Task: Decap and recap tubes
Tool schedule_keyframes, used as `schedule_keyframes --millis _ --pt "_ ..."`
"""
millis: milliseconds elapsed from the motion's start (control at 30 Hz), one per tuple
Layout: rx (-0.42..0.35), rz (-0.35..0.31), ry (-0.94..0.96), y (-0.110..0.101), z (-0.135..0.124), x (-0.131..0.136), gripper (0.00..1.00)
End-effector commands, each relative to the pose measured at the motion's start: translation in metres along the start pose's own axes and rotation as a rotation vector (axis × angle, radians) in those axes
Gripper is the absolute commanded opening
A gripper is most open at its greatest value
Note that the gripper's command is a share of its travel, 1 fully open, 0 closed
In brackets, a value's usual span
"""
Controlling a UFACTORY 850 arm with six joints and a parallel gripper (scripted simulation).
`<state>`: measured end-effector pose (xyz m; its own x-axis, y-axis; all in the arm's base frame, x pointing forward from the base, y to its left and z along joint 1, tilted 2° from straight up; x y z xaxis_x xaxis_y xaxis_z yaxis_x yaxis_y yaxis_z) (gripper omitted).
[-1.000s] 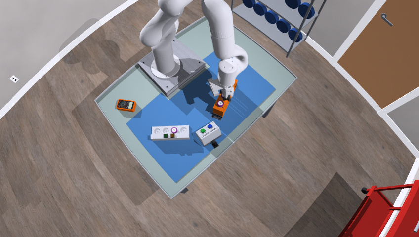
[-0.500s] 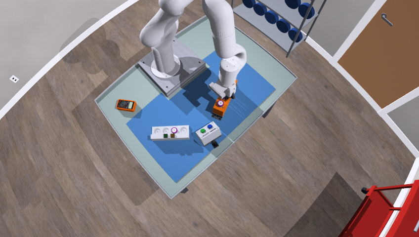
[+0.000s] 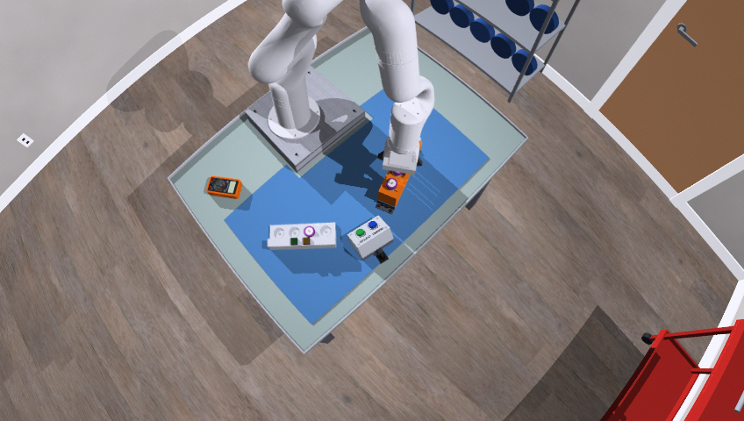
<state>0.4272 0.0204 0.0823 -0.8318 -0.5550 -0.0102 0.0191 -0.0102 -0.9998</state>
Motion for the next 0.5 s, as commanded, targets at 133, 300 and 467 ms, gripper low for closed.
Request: schedule_keyframes --millis 133,300,467 --pt "-0.038 0.029 -0.409 -0.0006 0.0011 -0.0004 0.0" --pt "-0.036 0.032 -0.53 -0.0006 0.0011 -0.0004 0.0" --pt "-0.036 0.032 -0.53 -0.0006 0.0011 -0.0004 0.46"
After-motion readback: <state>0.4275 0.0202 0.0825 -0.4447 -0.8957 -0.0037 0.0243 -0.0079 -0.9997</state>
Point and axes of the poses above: the point where the finger pads meet when closed, its own y axis out along the fingers, its own x axis across the jaws, z = x × y, the point moved 1 cm from there along -y, back along the fingers, and after that the axes turned 7 degrees about -y, right-handed, at the moved point
